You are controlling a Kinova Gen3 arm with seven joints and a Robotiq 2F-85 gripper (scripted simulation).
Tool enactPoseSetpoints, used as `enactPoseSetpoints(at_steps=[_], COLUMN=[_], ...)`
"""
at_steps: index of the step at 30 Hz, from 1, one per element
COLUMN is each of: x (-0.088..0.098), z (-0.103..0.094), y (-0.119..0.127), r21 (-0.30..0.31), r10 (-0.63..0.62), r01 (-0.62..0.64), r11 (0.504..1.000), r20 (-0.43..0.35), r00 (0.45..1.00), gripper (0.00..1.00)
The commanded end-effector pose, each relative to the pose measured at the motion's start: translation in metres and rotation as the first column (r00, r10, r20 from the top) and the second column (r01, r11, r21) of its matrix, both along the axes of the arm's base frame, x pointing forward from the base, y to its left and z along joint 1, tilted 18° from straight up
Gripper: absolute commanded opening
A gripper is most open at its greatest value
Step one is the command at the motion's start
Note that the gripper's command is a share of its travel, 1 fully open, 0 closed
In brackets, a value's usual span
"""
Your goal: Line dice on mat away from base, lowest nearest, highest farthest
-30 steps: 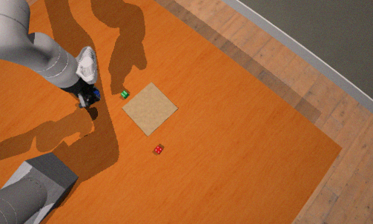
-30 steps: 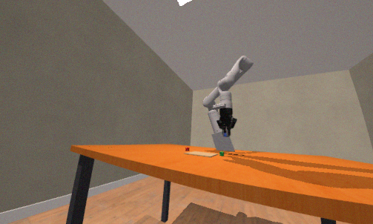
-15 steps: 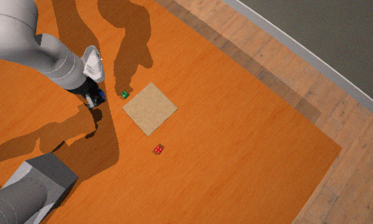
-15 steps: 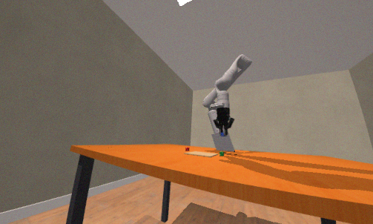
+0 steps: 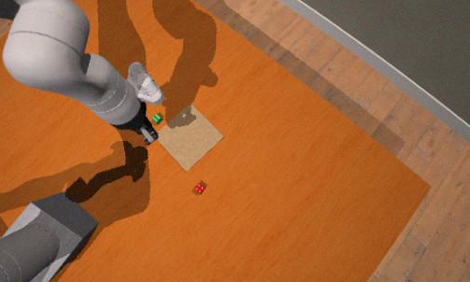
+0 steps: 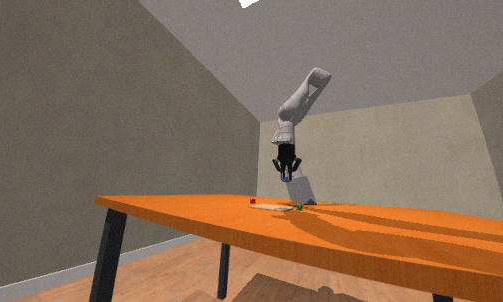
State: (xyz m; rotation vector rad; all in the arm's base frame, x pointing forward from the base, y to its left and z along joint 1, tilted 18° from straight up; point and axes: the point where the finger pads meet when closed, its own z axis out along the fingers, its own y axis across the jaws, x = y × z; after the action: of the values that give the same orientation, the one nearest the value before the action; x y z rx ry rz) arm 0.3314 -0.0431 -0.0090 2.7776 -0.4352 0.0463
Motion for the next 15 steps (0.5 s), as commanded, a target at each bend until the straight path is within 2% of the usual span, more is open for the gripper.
enactPoseSetpoints(at_steps=[1, 7, 15], x=[0.001, 0.002, 0.002], z=[0.006, 0.011, 0.013], y=[-0.015, -0.031, -0.034], r21=[0.009, 0.009, 0.009], r10=[0.005, 0.068, 0.080], r01=[-0.005, -0.068, -0.080], r11=[1.000, 0.998, 0.997], r20=[-0.002, -0.023, -0.028], r00=[1.000, 0.997, 0.996], gripper=[0.15, 0.15, 0.15])
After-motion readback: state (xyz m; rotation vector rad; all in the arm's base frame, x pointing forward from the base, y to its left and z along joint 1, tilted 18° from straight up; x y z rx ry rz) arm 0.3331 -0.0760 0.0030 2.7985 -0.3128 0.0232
